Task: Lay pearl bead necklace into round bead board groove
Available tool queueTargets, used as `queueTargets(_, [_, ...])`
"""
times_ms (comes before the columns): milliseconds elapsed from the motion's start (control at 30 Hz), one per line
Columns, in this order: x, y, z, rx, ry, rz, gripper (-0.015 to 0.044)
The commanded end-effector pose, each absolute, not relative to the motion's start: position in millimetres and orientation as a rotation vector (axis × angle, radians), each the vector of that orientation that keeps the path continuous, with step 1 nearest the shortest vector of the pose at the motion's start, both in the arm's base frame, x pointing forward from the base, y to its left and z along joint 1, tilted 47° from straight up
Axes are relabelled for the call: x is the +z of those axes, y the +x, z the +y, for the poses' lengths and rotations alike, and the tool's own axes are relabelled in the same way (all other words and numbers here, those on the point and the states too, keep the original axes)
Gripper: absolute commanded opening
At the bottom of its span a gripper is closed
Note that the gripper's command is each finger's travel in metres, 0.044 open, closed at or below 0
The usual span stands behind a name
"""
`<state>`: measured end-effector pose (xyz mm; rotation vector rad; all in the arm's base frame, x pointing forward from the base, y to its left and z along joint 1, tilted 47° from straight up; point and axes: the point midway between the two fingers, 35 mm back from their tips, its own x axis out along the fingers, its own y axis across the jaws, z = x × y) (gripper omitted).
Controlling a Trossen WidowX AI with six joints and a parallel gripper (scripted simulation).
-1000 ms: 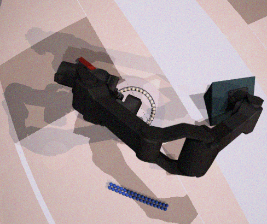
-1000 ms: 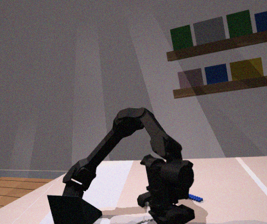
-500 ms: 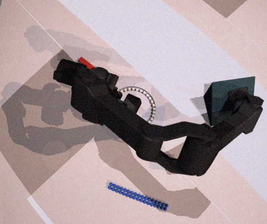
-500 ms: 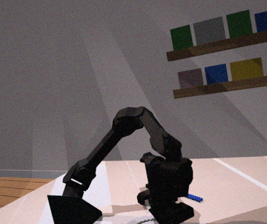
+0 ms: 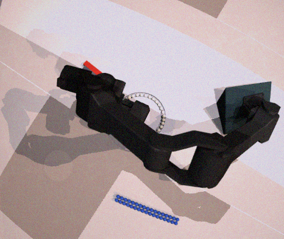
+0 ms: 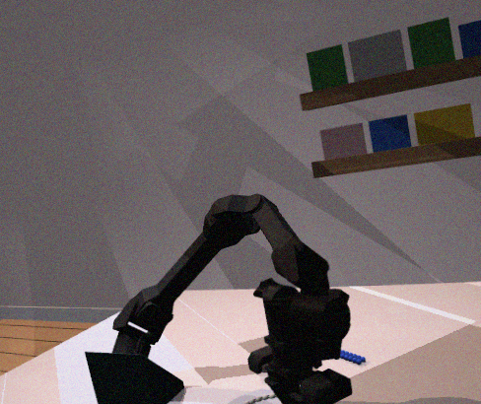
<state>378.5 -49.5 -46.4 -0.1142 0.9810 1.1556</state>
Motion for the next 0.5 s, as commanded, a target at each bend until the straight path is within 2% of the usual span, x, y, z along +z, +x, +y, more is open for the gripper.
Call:
queueTargets(0, [-45.9, 378.6, -49.7, 1.156, -0.115, 0.980, 0.0236])
queueTargets(267, [-44.8, 377.6, -50.5, 1.156, -0.106, 0.985, 0.0440])
queueTargets(467, [-41.1, 377.3, -54.3, 1.153, -0.105, 0.980, 0.0440])
